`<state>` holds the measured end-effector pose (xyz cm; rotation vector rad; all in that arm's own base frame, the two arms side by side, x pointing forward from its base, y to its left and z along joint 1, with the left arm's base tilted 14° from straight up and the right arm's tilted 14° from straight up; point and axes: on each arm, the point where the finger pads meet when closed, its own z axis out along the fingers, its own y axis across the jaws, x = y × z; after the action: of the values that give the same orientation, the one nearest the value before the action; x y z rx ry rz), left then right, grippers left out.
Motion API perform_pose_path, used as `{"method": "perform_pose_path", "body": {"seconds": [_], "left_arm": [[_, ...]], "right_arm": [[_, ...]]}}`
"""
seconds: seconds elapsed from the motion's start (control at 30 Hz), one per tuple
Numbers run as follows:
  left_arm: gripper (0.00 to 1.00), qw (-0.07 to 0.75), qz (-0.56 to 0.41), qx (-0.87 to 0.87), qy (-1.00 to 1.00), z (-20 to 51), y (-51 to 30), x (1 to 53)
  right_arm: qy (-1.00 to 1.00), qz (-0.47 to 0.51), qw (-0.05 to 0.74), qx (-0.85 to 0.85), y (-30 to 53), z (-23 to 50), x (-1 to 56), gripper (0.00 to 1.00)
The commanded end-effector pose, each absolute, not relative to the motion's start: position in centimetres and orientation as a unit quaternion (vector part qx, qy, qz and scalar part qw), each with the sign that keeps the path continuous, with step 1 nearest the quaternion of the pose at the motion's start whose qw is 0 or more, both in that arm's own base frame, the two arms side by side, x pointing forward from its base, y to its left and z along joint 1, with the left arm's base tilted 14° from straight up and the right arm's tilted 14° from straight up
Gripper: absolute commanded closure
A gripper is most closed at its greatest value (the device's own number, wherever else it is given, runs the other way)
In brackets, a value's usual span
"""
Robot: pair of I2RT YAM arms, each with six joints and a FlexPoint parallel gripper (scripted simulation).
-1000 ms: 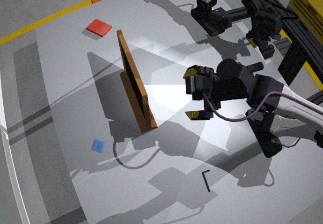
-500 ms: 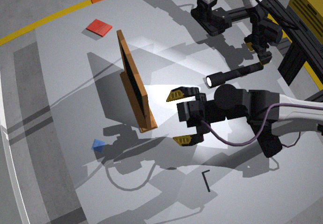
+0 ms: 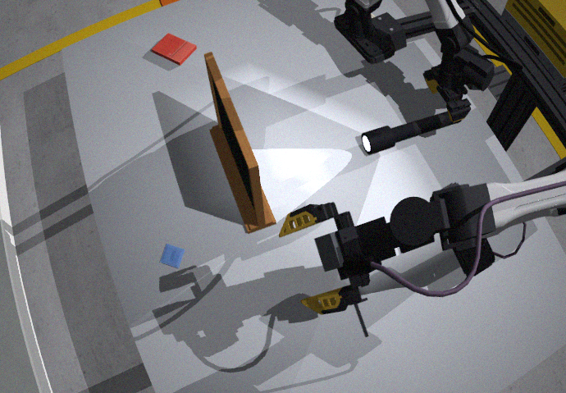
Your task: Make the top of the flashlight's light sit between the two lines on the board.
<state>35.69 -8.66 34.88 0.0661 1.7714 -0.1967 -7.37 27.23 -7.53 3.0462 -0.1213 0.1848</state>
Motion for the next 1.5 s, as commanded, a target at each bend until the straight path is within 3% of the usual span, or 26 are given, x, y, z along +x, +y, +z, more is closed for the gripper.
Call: {"method": "perform_pose_path", "body": {"seconds": [0.0, 0.4, 1.47], "left_arm": [[0.00, 0.646, -0.088, 0.044, 0.757, 36.1, -8.4, 36.5], [0.00, 0.716, -0.012, 0.021, 0.697, 41.3, -1.1, 37.9], [0.00, 0.703, 0.002, -0.010, 0.711, 40.2, 0.4, 37.6]], "right_arm": [[-0.037, 0.056, 0.036, 0.997, 28.0, -7.4, -7.7, 0.05], [-0.032, 0.071, 0.077, 0.994, 26.6, -10.2, -7.5, 0.05], [-0.038, 0.081, 0.097, 0.991, 24.6, -13.9, -5.9, 0.05]]}}
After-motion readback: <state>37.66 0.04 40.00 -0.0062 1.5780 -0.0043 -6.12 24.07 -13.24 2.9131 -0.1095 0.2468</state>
